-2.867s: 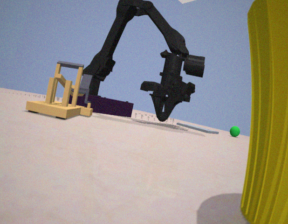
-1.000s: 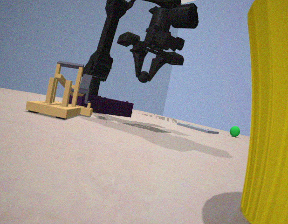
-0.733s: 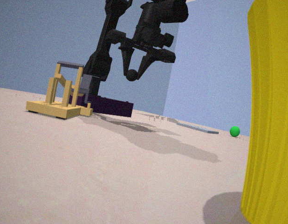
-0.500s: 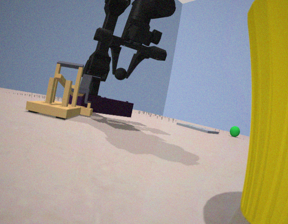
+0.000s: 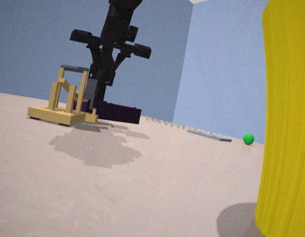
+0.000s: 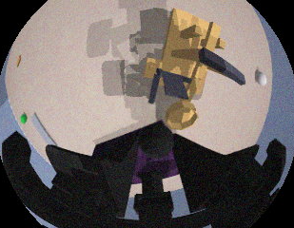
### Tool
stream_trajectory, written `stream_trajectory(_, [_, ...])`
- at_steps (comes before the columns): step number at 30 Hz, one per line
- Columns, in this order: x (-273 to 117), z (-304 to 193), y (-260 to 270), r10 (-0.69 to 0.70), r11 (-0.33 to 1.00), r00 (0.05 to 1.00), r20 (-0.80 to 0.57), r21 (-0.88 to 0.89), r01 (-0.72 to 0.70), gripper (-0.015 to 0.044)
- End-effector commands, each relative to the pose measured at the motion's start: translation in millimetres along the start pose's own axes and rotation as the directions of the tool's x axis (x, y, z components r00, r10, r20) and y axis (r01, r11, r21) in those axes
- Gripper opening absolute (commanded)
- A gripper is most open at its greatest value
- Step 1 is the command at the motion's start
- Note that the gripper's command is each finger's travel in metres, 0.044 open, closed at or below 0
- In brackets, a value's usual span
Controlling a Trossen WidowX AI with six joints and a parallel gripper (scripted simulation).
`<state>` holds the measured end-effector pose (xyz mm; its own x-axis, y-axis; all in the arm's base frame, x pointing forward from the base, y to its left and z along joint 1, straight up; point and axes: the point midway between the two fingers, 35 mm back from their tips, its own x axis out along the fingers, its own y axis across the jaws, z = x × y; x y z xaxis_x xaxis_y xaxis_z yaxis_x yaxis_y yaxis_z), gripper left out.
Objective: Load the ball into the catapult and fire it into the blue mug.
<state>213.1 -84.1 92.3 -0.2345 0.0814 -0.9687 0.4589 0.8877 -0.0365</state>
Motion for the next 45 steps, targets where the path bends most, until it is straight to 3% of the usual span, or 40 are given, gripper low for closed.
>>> stream_trajectory(1, [5, -3, -17, 0.027, 0.999, 0.999, -0.036, 0.034, -0.026, 0.0])
stream_trajectory(10, [11, -9, -48, 0.074, 0.992, 0.994, -0.078, 0.105, -0.066, 0.0])
stream_trajectory(39, [33, -2, -48, 0.069, 0.992, 0.995, -0.072, 0.112, -0.06, 0.0])
stream_trajectory(45, [33, -2, -48, 0.069, 0.992, 0.995, -0.072, 0.112, -0.06, 0.0157])
